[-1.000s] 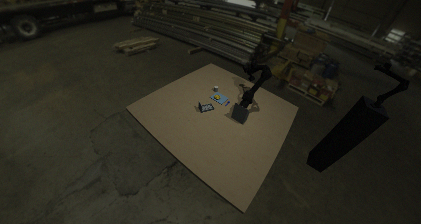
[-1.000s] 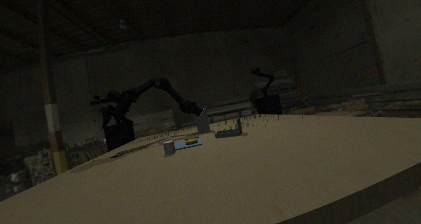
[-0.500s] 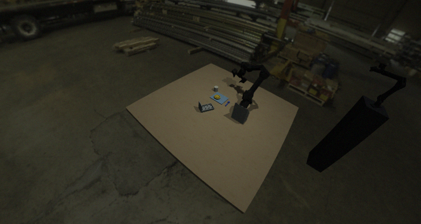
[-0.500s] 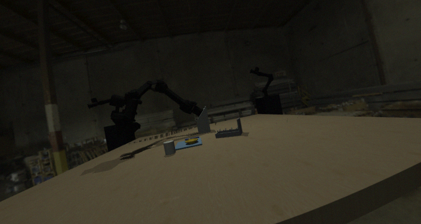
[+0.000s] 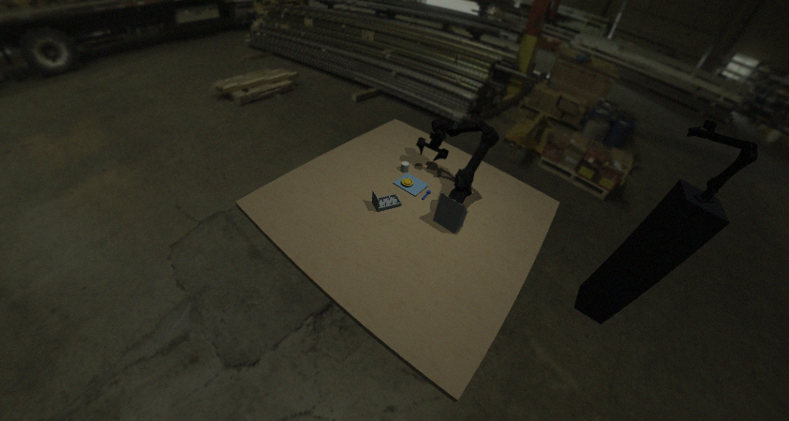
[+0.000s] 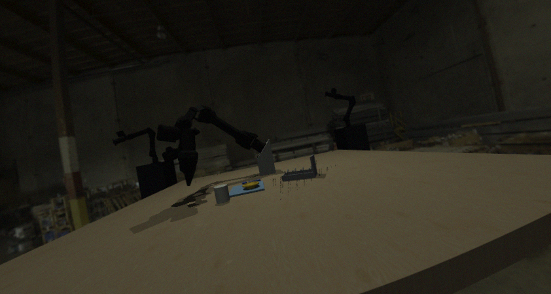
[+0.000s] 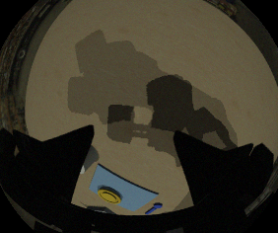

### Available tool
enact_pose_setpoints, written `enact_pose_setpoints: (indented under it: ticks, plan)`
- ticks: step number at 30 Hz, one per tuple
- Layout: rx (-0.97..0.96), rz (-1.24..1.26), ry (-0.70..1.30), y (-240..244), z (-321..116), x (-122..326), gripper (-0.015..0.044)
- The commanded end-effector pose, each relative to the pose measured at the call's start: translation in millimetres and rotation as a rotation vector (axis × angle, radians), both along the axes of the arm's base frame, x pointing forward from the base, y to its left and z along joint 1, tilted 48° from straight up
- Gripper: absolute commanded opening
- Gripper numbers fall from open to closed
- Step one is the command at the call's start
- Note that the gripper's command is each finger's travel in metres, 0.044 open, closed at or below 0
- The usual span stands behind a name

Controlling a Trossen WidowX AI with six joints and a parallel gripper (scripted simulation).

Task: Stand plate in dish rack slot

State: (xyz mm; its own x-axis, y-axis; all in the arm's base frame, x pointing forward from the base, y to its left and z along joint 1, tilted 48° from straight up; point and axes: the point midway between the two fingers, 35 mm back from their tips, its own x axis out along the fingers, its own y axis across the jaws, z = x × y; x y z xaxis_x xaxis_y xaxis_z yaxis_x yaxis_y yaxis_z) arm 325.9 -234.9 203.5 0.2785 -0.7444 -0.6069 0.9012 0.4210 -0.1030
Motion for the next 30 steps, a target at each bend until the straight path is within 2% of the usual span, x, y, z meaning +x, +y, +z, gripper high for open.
enact_pose_setpoints:
  ticks: [1,15,30]
  plan:
    - [0.004,0.046,0.106,12,-21,4,0.0400]
    - [-0.009,0.268,0.506,69,-88,12,0.0400]
    - [-0.084,0.521,0.938,131,-149,-1,0.0400]
